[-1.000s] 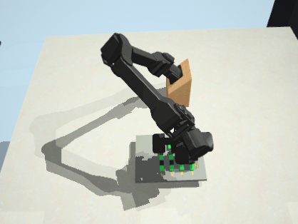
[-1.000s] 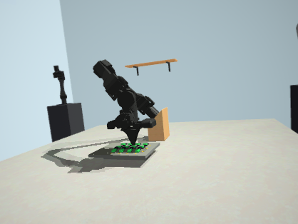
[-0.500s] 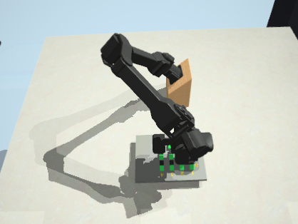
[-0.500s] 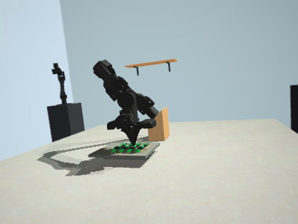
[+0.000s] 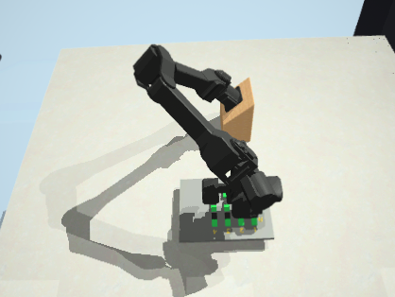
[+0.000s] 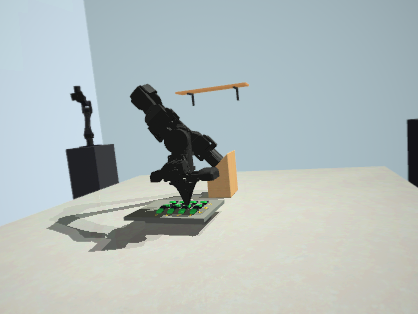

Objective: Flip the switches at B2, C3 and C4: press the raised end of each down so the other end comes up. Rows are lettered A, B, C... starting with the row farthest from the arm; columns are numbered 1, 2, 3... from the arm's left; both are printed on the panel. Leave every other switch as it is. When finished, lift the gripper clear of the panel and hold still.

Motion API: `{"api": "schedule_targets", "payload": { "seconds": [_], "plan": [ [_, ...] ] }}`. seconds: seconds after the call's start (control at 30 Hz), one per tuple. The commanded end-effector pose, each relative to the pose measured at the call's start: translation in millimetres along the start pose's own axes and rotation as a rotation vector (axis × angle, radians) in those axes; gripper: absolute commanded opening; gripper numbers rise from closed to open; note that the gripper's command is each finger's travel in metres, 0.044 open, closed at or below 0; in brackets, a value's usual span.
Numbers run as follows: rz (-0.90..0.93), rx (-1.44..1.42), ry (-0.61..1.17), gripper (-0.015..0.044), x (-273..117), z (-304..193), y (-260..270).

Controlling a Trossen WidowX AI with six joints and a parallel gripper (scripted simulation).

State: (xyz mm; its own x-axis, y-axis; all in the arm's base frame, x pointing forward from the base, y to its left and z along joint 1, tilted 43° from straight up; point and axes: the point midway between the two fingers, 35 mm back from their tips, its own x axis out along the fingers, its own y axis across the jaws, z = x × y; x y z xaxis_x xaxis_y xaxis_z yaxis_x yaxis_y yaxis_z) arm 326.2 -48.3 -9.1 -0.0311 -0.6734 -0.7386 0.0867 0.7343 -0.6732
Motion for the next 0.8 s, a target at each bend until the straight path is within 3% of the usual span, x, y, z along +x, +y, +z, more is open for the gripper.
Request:
{"api": "schedule_targets", "payload": {
  "seconds": [0.0, 0.47, 0.63, 0.77],
  "plan": [
    [-0.003, -0.006, -0.001, 0.0, 1, 0, 0],
    [-0.003, -0.006, -0.001, 0.0, 3, 0, 0],
    [0.0, -0.006, -0.025, 0.0, -59, -2, 1],
    [-0.001, -0.007, -0.026, 0.0, -62, -3, 0]
  ]
}}
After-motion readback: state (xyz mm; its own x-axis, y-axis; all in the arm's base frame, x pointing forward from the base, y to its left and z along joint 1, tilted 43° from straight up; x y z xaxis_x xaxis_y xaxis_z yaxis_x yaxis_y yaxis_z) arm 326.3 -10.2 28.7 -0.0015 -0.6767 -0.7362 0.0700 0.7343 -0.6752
